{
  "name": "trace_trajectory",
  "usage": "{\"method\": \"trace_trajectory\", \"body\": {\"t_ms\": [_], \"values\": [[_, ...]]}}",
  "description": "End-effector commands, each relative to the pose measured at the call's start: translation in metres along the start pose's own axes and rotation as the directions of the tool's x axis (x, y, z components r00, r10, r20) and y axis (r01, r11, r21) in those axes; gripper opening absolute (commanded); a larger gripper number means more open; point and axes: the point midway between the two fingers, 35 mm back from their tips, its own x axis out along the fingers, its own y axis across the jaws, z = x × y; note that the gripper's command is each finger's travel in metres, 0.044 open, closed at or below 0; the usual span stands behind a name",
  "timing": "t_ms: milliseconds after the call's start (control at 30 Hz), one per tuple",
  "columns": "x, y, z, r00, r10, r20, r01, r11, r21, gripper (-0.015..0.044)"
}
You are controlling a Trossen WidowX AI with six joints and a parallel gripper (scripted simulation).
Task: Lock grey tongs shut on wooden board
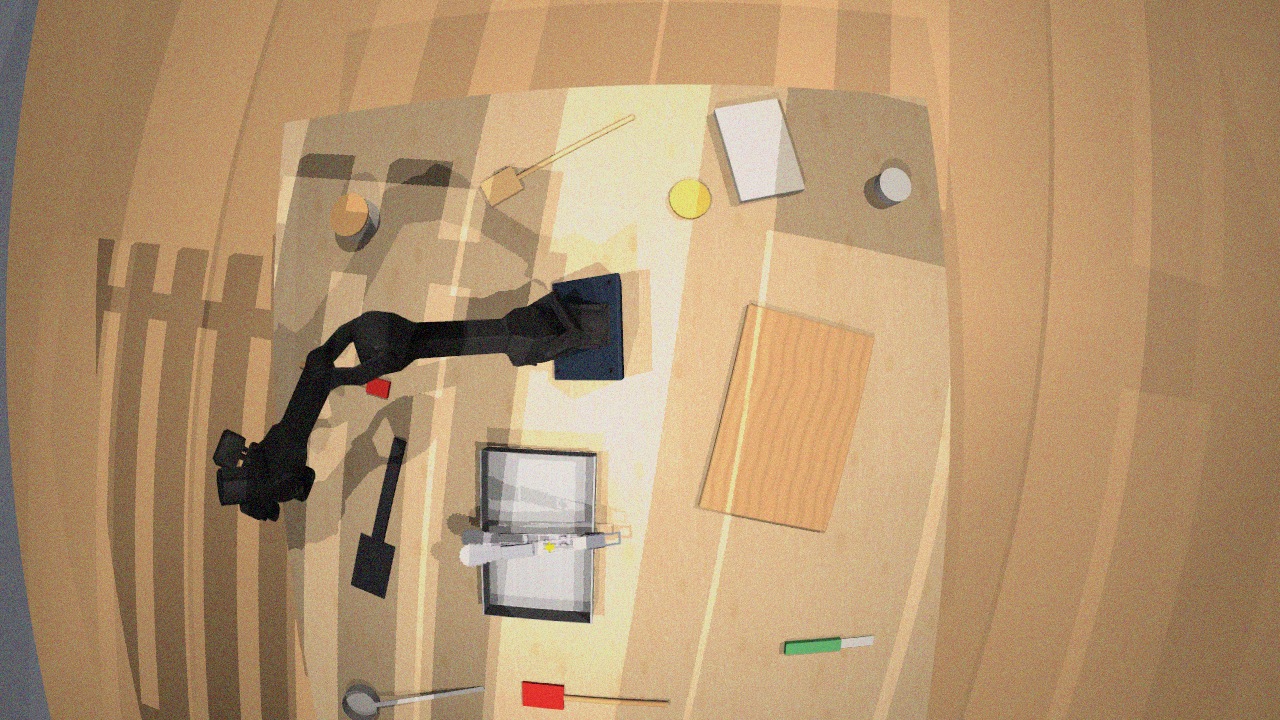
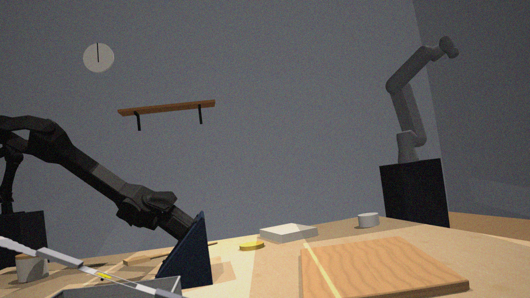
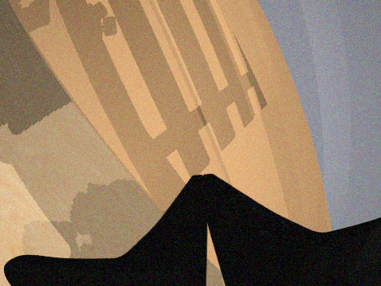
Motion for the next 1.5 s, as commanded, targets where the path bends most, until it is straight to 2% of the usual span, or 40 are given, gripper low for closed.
{"method": "trace_trajectory", "body": {"t_ms": [0, 167, 367, 600, 733, 833, 900, 967, 1033, 1100, 1167, 1467], "values": [[-0.027, 0.055, 0.035, 0.984, 0.156, 0.091, -0.146, 0.983, -0.108, -0.015], [-0.075, 0.117, 0.068, 0.925, 0.337, 0.176, -0.285, 0.921, -0.264, -0.015], [-0.149, 0.185, 0.096, 0.803, 0.54, 0.252, -0.399, 0.802, -0.445, -0.015], [-0.24, 0.249, 0.104, 0.645, 0.72, 0.256, -0.431, 0.62, -0.656, -0.015], [-0.268, 0.263, 0.101, 0.603, 0.758, 0.247, -0.442, 0.576, -0.688, -0.015], [-0.284, 0.283, 0.087, 0.592, 0.787, 0.172, -0.392, 0.469, -0.792, -0.015], [-0.299, 0.299, 0.072, 0.591, 0.802, 0.092, -0.324, 0.341, -0.882, -0.015], [-0.316, 0.316, 0.053, 0.597, 0.803, 0.0, -0.231, 0.171, -0.958, -0.015], [-0.336, 0.33, 0.028, 0.617, 0.78, -0.106, -0.103, -0.054, -0.993, -0.015], [-0.353, 0.338, 0.005, 0.651, 0.733, -0.195, 0.029, -0.28, -0.96, -0.015], [-0.364, 0.341, -0.01, 0.683, 0.688, -0.245, 0.118, -0.436, -0.892, -0.015], [-0.366, 0.341, -0.013, 0.688, 0.681, -0.251, 0.131, -0.457, -0.88, -0.015]]}}
